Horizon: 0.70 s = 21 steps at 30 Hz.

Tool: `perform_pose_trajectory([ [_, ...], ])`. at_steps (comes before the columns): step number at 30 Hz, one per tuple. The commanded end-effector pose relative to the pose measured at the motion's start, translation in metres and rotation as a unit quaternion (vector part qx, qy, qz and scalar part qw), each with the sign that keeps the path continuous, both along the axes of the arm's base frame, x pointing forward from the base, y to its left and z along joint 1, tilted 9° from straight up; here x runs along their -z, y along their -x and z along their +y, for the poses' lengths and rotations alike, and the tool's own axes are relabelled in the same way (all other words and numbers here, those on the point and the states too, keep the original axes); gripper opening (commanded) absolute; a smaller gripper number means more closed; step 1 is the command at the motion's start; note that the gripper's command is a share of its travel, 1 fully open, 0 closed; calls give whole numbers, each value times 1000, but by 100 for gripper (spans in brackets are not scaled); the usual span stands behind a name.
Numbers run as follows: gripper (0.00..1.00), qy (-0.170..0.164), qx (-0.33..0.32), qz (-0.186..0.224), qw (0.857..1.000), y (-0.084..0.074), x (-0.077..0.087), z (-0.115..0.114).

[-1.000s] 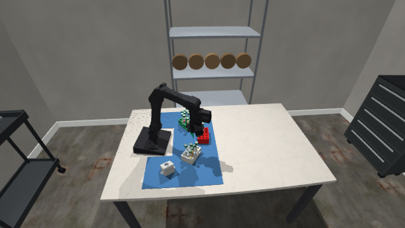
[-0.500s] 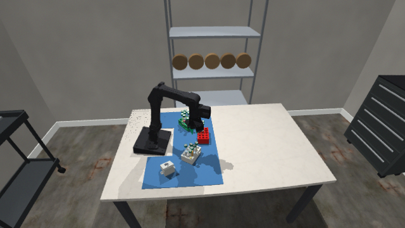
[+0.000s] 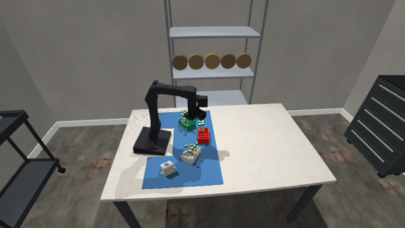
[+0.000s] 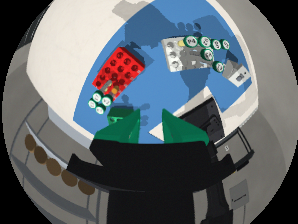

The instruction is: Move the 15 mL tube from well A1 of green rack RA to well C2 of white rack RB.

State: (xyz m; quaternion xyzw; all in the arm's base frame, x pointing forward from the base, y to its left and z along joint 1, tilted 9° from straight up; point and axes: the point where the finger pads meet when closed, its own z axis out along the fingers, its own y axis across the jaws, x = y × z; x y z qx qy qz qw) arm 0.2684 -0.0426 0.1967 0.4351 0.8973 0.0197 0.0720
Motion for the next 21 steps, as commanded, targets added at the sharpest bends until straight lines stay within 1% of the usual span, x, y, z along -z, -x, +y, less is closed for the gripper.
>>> perform_pose_trajectory([
  [1,30,14,-48,-9,999,0,-5,15],
  [6,30,26,-130,-6,991,1,-3,46],
  [12,30,42,-227,-3,973,1,-3,46],
  [14,30,42,-227,-3,973,1,-3,46],
  [17,30,49,-275,-1,960,1,-3,46],
  [21,30,59,-337,1,939,1,-3,46],
])
